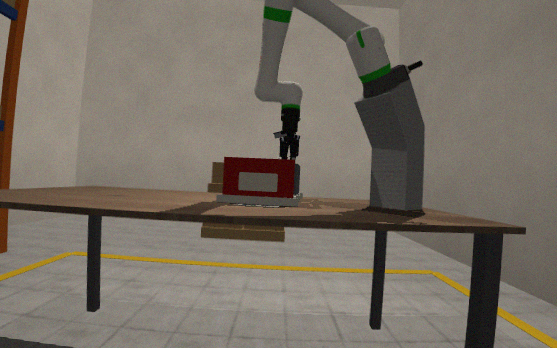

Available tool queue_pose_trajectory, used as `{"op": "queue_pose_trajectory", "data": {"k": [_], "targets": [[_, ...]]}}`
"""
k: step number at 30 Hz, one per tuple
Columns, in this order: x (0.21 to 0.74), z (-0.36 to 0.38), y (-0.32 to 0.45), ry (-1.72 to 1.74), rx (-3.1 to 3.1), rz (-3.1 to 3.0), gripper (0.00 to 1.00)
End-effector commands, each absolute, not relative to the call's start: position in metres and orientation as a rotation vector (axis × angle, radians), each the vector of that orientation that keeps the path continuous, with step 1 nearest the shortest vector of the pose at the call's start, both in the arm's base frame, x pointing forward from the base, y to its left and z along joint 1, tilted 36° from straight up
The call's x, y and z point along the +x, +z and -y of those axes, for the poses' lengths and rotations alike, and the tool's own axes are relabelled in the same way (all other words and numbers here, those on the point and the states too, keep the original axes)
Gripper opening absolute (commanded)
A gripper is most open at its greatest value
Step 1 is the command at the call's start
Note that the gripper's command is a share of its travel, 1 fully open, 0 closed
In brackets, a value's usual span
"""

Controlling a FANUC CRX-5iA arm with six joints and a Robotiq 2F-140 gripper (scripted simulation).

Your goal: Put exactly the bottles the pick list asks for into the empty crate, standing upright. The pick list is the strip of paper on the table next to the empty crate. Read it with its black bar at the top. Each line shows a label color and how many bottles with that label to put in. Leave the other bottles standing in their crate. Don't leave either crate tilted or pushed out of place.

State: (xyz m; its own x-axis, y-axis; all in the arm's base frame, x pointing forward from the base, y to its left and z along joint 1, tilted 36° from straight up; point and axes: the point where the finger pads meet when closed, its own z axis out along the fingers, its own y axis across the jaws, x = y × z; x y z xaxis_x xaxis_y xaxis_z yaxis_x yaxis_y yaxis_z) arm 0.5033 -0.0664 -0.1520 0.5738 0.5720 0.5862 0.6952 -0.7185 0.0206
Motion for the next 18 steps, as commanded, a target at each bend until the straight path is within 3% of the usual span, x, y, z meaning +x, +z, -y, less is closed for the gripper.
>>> {"op": "queue_pose_trajectory", "data": {"k": [1,2,18], "targets": [[0.5036,0.0671,-0.1515,-0.853,-2.594,1.06,0.44],[0.5026,0.068,-0.1498,-0.853,-2.594,1.06,0.1],[0.5026,0.0679,-0.1498,-0.853,-2.594,1.06,0.1]]}}
